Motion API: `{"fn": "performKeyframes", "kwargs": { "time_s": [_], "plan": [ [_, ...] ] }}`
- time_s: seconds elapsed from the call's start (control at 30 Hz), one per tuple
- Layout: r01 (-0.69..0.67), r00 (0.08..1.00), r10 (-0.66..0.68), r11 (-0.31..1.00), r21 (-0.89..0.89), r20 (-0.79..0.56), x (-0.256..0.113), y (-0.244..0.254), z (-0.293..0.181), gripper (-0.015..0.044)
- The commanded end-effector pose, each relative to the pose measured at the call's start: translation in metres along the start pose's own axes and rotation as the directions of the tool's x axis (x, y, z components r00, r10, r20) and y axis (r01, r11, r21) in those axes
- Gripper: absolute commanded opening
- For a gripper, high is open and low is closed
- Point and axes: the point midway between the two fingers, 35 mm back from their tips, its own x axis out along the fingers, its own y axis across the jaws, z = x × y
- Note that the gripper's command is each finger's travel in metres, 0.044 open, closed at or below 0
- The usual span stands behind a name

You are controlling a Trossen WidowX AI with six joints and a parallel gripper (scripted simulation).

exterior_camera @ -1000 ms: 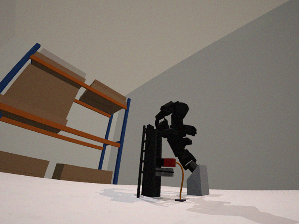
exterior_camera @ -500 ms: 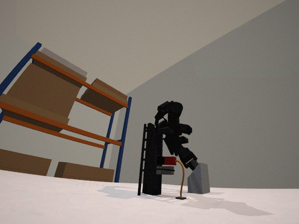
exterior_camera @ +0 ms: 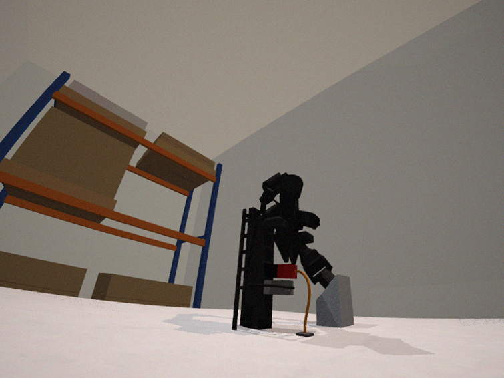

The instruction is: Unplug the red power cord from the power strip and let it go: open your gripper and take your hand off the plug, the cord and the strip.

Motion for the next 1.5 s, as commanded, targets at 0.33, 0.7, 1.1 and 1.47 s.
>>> {"fn": "performKeyframes", "kwargs": {
  "time_s": [0.33,0.7,1.1,1.47],
  "plan": [
    [-0.002,1.0,0.002,1.0,0.0,-0.001,0.008,0.0,-0.001,0.0107],
    [-0.002,1.0,0.002,1.0,0.0,-0.001,0.008,0.0,0.0,0.0],
    [-0.001,1.0,0.001,1.0,-0.001,0.0,0.008,-0.001,0.016,0.0],
    [-0.001,1.0,0.001,1.0,-0.003,0.001,0.006,-0.002,0.034,0.0]
  ]
}}
